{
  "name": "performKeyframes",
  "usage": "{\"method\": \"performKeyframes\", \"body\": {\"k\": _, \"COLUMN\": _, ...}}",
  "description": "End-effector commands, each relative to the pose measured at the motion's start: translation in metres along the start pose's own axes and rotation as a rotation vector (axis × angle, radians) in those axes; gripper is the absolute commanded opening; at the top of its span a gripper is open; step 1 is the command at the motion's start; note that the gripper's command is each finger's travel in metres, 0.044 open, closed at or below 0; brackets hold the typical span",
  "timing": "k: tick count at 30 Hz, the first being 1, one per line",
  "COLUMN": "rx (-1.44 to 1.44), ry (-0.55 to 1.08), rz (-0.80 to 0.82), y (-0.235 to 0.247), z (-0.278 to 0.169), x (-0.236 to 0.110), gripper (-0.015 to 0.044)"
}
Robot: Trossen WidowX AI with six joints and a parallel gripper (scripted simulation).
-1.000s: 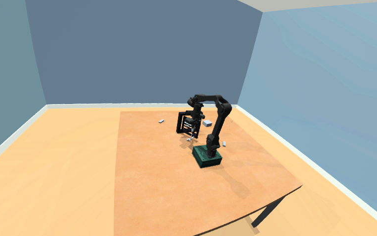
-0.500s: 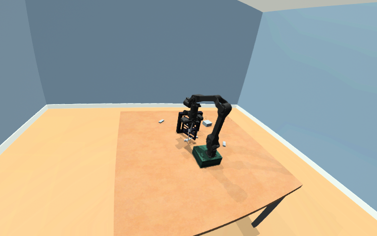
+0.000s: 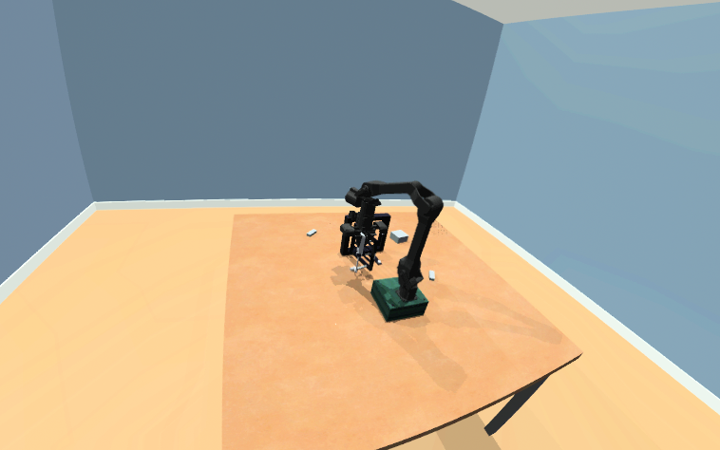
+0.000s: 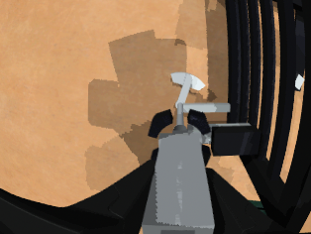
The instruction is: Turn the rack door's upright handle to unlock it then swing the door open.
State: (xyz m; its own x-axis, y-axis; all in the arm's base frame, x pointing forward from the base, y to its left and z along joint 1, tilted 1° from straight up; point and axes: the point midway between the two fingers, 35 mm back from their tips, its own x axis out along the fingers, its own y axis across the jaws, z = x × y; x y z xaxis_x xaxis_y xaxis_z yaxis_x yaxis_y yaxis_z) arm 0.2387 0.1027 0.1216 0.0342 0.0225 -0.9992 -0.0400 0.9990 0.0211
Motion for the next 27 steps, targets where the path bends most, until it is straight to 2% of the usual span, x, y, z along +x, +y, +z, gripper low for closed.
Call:
{"method": "performKeyframes", "body": {"k": 1, "rx": 0.068, "ry": 0.002, "rz": -0.001, "y": 0.009, "z": 0.002, "x": 0.0, "gripper": 0.0009}}
{"method": "performKeyframes", "body": {"k": 10, "rx": 0.183, "ry": 0.002, "rz": 0.001, "y": 0.025, "z": 0.007, "x": 0.0, "gripper": 0.0009}}
{"method": "performKeyframes", "body": {"k": 23, "rx": 0.185, "ry": 0.002, "rz": 0.001, "y": 0.026, "z": 0.007, "x": 0.0, "gripper": 0.0009}}
{"method": "performKeyframes", "body": {"k": 27, "rx": 0.185, "ry": 0.002, "rz": 0.001, "y": 0.026, "z": 0.007, "x": 0.0, "gripper": 0.0114}}
